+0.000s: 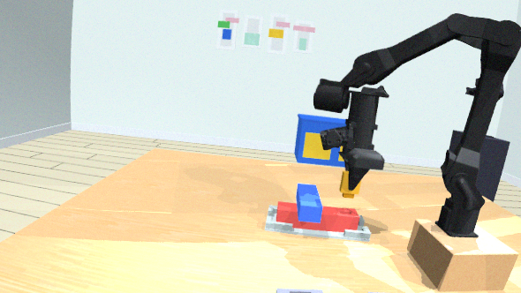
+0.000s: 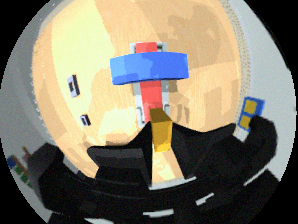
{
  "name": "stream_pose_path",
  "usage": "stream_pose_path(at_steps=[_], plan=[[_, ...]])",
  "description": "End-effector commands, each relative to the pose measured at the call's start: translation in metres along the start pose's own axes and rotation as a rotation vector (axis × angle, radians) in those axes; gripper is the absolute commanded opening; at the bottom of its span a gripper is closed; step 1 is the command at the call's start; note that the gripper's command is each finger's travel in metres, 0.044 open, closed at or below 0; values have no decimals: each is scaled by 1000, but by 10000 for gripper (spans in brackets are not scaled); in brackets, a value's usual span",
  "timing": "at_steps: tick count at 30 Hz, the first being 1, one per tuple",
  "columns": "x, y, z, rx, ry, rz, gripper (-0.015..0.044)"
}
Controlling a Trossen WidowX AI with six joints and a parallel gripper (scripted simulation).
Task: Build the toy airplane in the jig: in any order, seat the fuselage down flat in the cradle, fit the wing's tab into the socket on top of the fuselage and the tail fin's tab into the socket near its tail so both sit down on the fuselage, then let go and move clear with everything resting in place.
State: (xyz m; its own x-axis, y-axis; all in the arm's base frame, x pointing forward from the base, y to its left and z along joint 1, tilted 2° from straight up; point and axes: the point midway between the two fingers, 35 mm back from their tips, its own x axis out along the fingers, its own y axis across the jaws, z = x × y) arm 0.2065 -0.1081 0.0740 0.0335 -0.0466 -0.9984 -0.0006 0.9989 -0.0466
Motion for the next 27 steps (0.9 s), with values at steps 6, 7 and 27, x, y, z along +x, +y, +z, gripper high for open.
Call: stream_pose_path(at_steps=[6,7,27], plan=[[2,-2,-2,-6,2,4,66],[2,-2,-2,-6,2,4,66],[18,-3,-2,-6,2,4,66]])
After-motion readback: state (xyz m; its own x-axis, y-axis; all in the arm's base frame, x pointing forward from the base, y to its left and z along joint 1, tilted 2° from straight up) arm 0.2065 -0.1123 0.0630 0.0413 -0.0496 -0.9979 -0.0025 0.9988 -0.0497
